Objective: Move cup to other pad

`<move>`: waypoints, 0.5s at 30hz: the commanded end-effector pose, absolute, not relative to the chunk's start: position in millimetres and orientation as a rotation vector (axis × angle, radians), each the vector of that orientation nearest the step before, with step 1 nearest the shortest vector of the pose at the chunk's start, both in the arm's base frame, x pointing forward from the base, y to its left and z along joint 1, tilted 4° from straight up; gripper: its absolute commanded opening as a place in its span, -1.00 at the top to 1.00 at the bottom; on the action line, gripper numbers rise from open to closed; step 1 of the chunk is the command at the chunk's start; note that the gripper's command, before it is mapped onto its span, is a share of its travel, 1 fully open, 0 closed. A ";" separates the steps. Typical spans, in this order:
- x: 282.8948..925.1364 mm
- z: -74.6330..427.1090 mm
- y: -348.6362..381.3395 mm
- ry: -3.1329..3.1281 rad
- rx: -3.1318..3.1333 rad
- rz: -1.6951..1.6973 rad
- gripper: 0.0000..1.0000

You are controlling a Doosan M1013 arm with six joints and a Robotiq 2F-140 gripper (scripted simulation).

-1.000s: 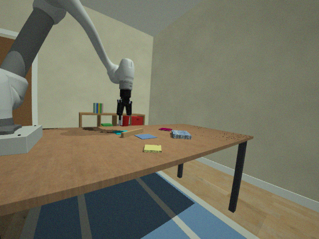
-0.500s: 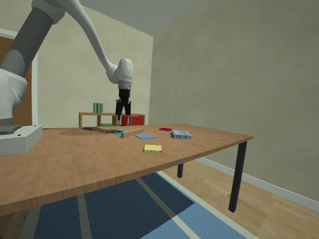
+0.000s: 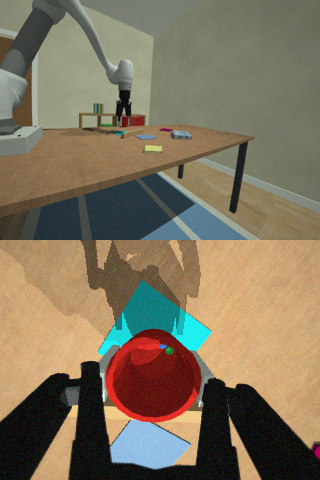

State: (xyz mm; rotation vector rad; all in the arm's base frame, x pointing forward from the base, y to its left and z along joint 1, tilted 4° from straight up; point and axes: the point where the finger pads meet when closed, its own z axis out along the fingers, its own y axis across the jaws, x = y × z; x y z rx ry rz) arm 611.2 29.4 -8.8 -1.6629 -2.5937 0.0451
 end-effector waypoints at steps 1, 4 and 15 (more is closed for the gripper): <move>609.9 -18.8 32.2 -2.589 -1.667 0.042 0.02; 609.5 -26.0 32.9 -2.589 -1.667 0.042 0.02; 608.7 -39.9 34.3 -2.589 -1.667 0.042 0.02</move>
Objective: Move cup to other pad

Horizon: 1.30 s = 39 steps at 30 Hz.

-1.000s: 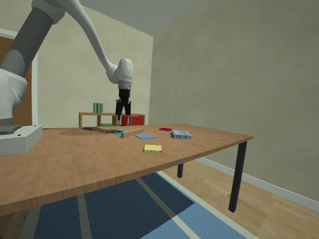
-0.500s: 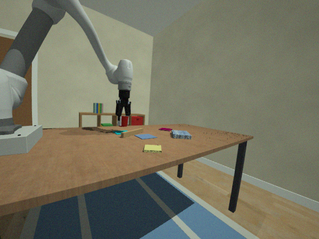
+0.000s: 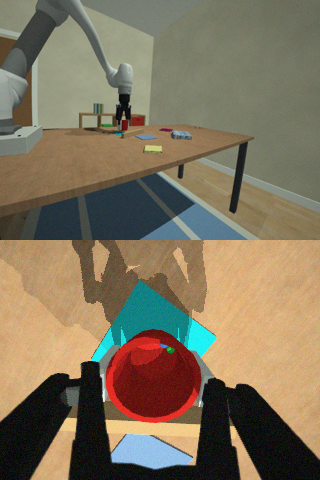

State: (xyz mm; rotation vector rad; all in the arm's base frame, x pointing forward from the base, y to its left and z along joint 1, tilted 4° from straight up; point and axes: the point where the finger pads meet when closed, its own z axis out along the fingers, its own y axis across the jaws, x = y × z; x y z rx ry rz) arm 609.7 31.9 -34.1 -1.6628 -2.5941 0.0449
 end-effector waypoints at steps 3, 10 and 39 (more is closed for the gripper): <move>608.6 -40.7 34.3 -2.589 -1.667 0.042 0.02; 608.6 -40.7 34.3 -2.589 -1.667 0.042 0.02; 607.3 -48.4 34.6 -2.589 -1.667 0.042 0.02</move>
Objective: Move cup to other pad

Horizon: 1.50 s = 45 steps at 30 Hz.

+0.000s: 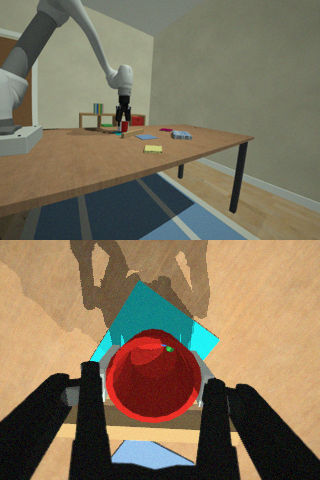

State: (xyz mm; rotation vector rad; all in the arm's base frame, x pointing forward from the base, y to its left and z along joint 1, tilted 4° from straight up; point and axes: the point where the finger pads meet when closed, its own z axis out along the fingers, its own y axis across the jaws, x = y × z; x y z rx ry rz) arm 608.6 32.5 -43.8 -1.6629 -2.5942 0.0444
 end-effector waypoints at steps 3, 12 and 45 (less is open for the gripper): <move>607.0 -50.1 34.7 -2.589 -1.667 0.042 0.02; 606.5 -52.9 34.8 -2.589 -1.667 0.042 0.02; 606.3 -53.7 34.8 -2.589 -1.667 0.042 -0.18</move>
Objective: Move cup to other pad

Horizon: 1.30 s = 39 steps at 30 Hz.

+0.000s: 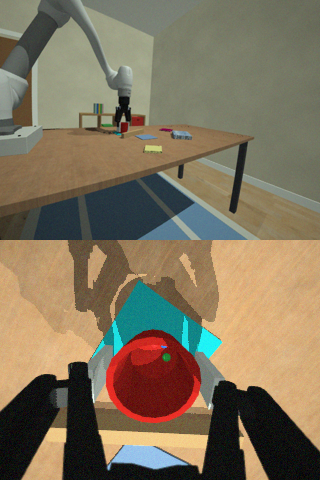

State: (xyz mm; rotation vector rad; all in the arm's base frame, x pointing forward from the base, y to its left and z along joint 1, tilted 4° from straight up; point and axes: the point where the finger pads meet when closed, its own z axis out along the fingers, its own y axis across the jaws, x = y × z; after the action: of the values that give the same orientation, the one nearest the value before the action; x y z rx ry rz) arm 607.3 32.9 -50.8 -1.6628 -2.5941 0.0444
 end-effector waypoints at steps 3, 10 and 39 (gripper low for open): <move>606.3 -53.7 34.8 -2.589 -1.667 0.042 -0.18; 606.3 -53.7 34.8 -2.589 -1.667 0.042 -0.18; 609.2 -10.7 34.4 -2.589 -1.667 0.042 -0.18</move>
State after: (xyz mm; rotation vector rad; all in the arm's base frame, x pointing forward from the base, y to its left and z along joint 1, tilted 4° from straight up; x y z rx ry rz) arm 607.5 33.0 -23.7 -1.6618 -2.5921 0.0457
